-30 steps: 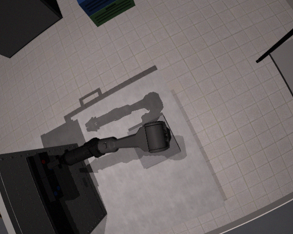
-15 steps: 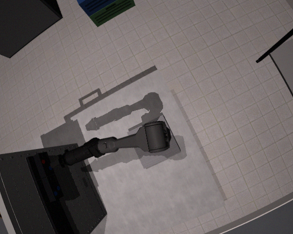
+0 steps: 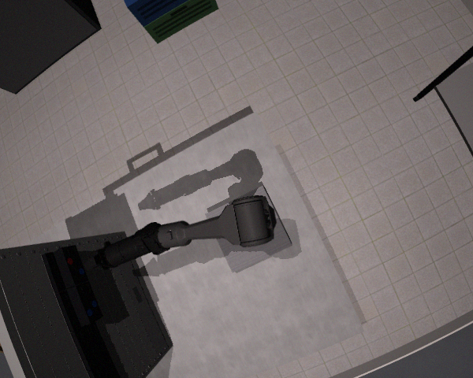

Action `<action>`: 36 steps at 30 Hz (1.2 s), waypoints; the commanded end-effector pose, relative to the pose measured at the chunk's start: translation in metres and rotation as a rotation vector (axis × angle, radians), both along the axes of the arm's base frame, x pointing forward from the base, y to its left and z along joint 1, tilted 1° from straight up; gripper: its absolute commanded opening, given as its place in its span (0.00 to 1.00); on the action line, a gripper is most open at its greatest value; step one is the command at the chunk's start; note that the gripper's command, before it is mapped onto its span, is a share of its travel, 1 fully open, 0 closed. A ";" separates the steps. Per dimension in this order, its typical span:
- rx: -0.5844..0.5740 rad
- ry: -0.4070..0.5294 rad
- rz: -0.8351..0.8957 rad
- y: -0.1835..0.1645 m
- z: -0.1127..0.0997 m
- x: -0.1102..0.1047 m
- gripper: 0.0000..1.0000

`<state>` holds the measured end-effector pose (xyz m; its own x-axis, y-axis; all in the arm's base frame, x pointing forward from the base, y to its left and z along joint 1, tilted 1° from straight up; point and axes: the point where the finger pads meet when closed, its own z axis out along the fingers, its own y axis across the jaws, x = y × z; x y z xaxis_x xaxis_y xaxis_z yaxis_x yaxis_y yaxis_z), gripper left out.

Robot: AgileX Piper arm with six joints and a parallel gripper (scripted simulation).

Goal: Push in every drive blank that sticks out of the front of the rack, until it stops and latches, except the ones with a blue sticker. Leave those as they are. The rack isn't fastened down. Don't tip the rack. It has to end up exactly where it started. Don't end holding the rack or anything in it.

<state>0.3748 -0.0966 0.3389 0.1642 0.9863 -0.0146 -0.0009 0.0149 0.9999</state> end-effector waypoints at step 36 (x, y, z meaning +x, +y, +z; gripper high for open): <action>-0.173 0.013 -0.001 -0.003 0.005 -0.004 0.00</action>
<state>0.3720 -0.0996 0.3417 0.1639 0.9719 -0.1689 0.0159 0.1686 0.9856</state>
